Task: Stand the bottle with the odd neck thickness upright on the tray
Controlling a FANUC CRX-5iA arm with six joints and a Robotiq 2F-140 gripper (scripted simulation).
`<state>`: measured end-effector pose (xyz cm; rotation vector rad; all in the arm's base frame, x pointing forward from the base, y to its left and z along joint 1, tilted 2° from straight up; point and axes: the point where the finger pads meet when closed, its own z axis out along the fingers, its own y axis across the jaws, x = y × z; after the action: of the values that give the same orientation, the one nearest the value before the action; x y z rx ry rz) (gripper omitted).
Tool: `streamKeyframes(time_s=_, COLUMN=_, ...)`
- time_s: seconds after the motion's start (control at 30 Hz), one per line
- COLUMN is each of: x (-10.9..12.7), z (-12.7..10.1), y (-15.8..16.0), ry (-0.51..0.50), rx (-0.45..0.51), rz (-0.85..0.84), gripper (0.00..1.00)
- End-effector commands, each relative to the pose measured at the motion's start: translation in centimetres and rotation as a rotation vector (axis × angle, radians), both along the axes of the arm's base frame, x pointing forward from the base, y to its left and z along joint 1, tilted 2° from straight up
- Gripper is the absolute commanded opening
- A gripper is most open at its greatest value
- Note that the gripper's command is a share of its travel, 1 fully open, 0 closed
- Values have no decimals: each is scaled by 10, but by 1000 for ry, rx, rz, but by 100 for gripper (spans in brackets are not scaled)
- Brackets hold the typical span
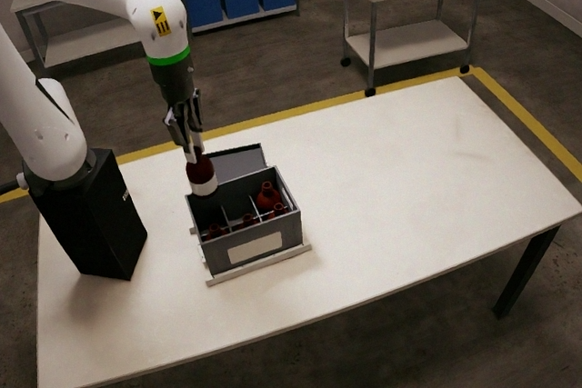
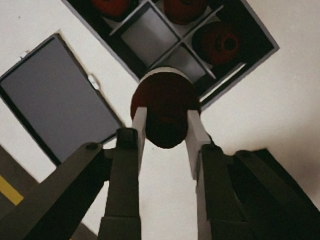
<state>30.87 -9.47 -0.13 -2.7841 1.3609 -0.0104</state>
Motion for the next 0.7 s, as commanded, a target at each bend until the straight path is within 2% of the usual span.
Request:
streamKeyframes(time_s=0.0, x=3, z=1, y=3, ry=-1, rx=-1, rz=0, gripper=10)
streamKeyframes(time_s=0.67, x=18, z=2, y=27, ry=-1, rx=-1, rz=0, gripper=10)
